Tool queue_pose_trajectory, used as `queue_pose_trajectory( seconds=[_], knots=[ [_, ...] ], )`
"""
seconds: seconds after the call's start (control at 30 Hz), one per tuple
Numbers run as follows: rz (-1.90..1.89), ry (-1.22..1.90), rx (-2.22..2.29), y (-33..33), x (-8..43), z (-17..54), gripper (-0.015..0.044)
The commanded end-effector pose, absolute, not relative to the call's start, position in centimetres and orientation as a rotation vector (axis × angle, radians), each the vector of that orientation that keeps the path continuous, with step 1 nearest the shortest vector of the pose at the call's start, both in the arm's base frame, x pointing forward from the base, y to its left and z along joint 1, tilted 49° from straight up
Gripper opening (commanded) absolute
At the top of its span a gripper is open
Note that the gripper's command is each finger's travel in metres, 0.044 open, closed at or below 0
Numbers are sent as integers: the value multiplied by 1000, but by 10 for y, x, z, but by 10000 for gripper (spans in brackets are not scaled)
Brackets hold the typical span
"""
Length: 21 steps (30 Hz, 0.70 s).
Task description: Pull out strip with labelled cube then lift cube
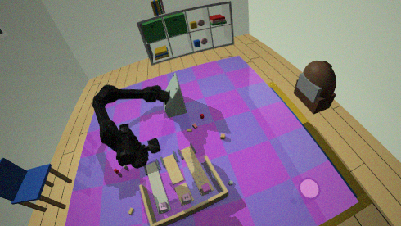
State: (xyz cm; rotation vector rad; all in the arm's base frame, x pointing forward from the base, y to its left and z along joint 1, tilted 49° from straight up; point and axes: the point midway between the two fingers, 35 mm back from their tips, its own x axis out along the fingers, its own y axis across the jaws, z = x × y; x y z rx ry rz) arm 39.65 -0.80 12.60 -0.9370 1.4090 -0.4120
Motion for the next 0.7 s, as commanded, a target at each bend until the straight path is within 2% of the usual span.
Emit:
queue_pose_trajectory(
  seconds=[0.0, 0.67],
  knots=[
    [-406, 1427, -933, -8, 396, 128, 0],
    [-405, 1427, -932, -32, 401, 107, 0]
  ],
)
